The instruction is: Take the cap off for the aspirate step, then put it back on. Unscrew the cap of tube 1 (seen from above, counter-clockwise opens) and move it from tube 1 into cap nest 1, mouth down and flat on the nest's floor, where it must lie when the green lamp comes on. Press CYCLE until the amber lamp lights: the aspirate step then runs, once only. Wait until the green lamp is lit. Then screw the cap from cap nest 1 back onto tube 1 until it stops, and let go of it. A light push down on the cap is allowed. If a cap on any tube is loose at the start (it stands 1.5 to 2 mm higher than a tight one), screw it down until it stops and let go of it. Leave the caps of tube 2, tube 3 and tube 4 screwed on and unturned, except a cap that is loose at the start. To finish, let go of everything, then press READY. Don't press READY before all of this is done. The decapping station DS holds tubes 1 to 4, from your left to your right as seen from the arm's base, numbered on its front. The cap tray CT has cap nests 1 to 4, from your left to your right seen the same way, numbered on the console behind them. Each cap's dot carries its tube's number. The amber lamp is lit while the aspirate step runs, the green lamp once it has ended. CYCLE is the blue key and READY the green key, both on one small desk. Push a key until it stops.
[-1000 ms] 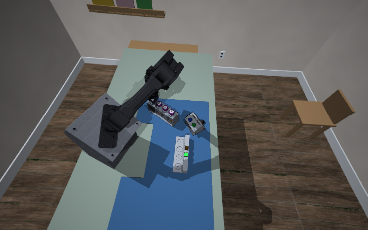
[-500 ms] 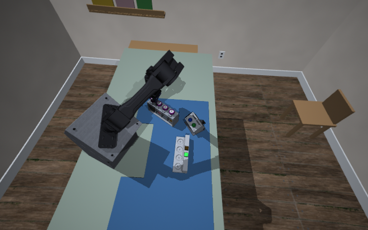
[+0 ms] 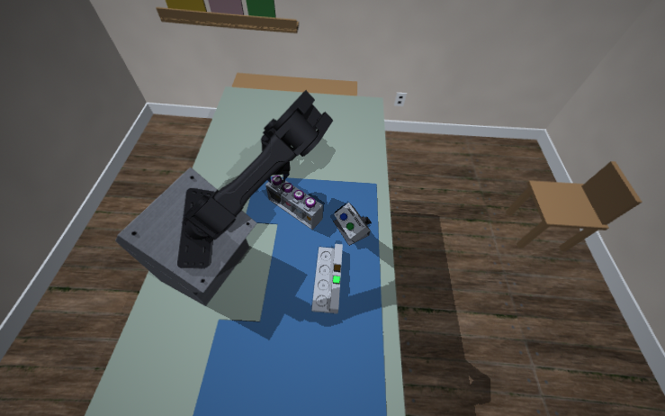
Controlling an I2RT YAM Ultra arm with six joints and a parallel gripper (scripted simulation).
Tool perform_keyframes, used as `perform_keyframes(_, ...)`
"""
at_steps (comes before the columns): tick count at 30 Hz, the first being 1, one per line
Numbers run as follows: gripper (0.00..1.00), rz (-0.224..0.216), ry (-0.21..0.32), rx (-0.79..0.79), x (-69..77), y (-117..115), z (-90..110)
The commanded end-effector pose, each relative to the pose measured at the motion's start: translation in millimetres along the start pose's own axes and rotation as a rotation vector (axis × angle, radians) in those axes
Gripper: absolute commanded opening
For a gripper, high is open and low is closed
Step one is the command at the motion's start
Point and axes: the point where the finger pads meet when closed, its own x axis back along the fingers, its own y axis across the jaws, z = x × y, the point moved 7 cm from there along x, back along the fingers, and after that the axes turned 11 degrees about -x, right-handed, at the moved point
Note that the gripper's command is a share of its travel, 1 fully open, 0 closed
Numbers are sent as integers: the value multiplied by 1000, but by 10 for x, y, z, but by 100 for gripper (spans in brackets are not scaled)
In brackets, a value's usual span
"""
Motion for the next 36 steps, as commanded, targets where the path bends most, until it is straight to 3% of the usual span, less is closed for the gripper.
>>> perform_keyframes(1,49,5,-11,225,39,-2,-24)
perform_keyframes(9,49,6,-11,254,37,3,-24)
perform_keyframes(10,0,6,-11,254,37,3,-24)
perform_keyframes(24,0,6,-11,254,37,3,-24)
perform_keyframes(34,0,3,-12,-246,33,2,-24)
perform_keyframes(36,0,3,-12,-246,33,2,-24)
